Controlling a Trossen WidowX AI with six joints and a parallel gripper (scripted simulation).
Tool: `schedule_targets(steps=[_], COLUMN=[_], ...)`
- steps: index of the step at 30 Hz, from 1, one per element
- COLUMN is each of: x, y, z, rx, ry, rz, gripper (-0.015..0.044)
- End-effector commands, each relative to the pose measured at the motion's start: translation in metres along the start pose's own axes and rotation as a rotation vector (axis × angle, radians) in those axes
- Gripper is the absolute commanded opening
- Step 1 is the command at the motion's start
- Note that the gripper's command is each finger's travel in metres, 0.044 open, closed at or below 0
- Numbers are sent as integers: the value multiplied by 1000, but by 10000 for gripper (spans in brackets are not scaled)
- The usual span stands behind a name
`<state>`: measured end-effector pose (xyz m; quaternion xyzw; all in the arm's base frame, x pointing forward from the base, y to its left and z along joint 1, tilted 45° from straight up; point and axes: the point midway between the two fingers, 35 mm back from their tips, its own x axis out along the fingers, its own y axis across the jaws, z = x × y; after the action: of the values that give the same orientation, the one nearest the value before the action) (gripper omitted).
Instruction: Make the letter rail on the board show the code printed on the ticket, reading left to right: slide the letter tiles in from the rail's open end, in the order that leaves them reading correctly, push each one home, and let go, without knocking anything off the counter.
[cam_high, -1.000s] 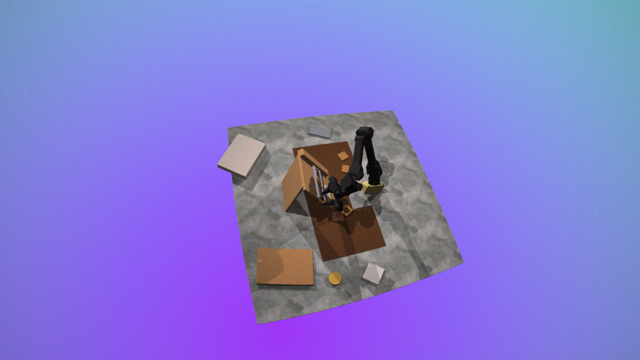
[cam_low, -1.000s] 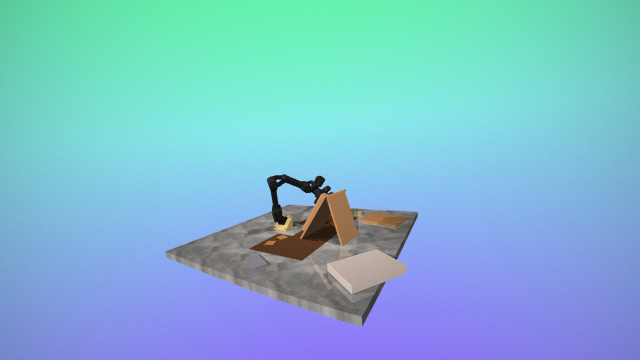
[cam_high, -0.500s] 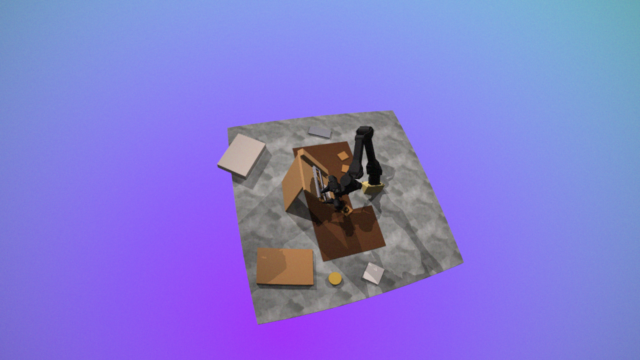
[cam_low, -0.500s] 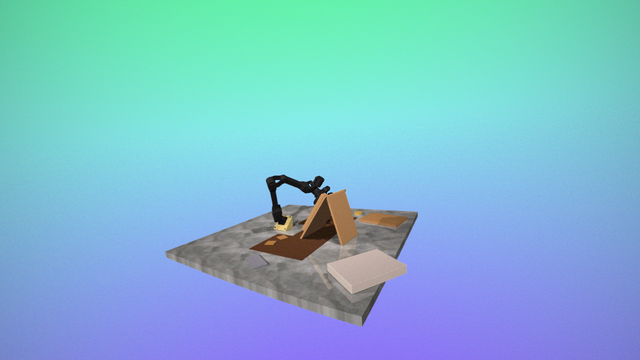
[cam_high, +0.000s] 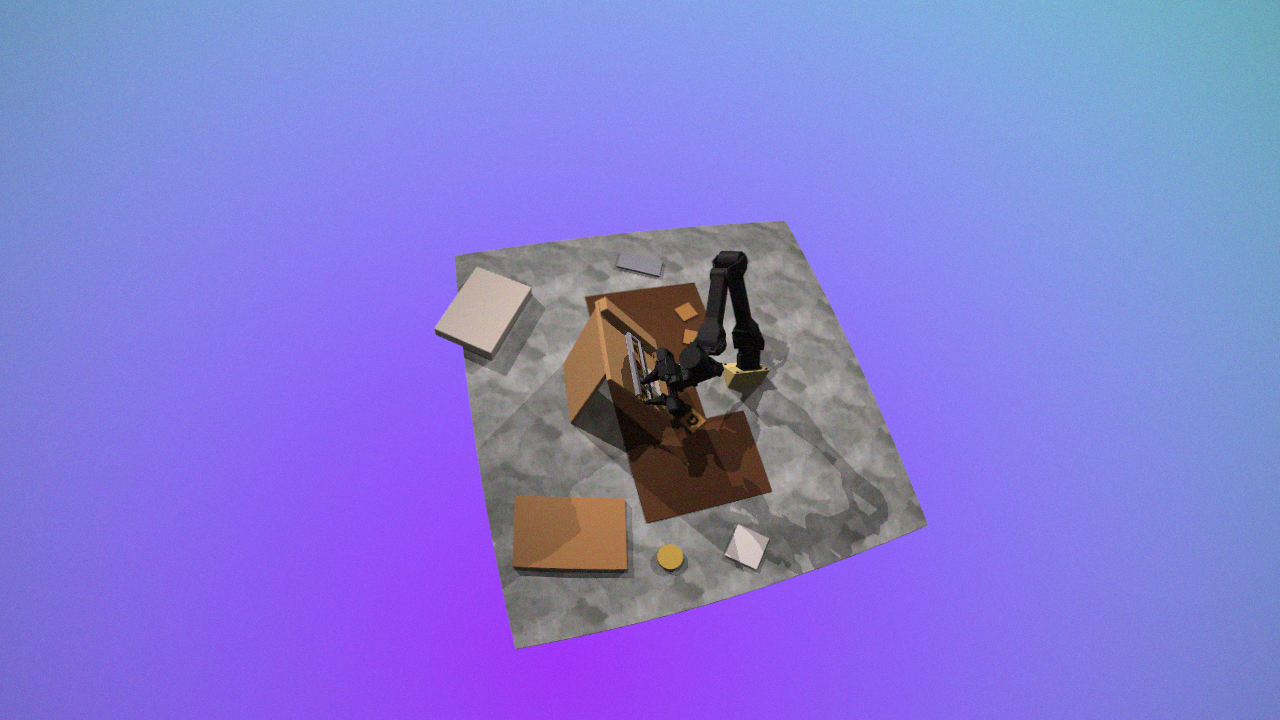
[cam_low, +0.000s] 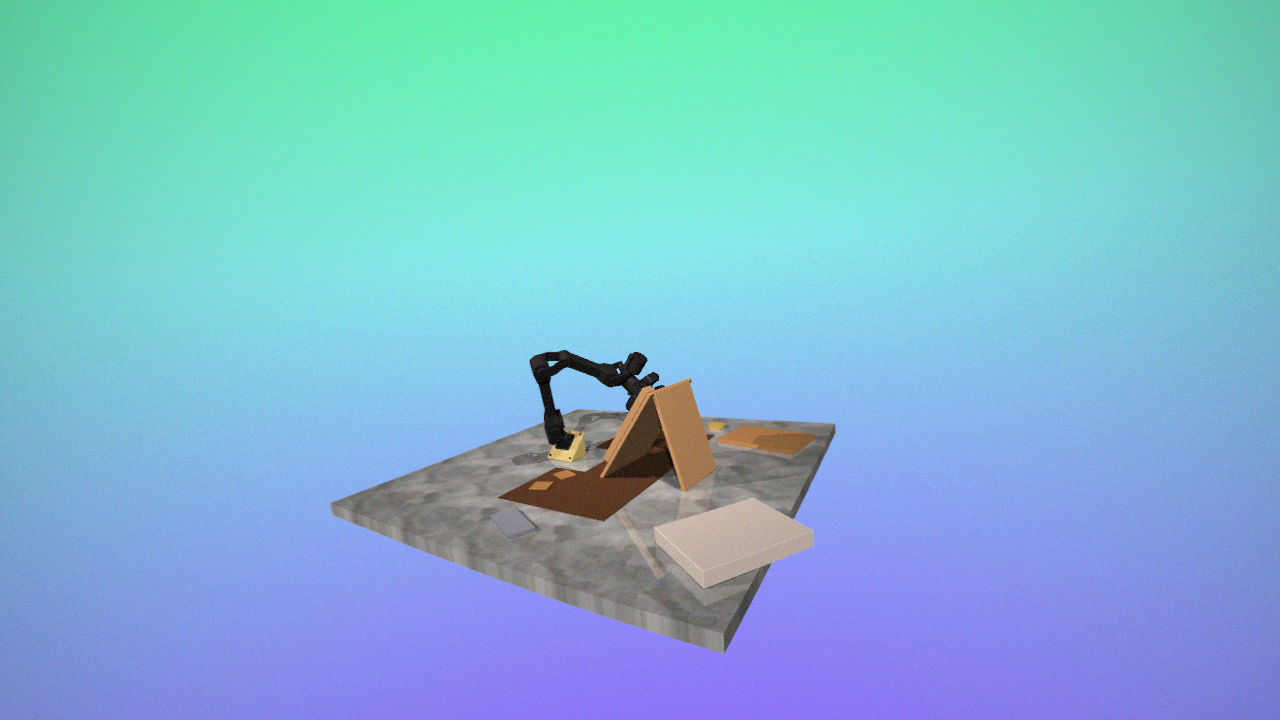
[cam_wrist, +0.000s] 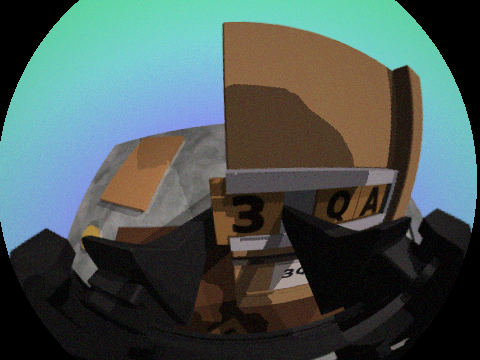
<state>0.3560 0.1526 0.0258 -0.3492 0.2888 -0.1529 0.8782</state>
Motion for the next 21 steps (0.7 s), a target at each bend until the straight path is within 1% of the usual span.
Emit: schedule_targets(steps=[1,21], x=[0,0], y=[-2,-11], z=[1,0], rx=[1,1], ry=[-2,-2], rz=[4,4], gripper=[0,0])
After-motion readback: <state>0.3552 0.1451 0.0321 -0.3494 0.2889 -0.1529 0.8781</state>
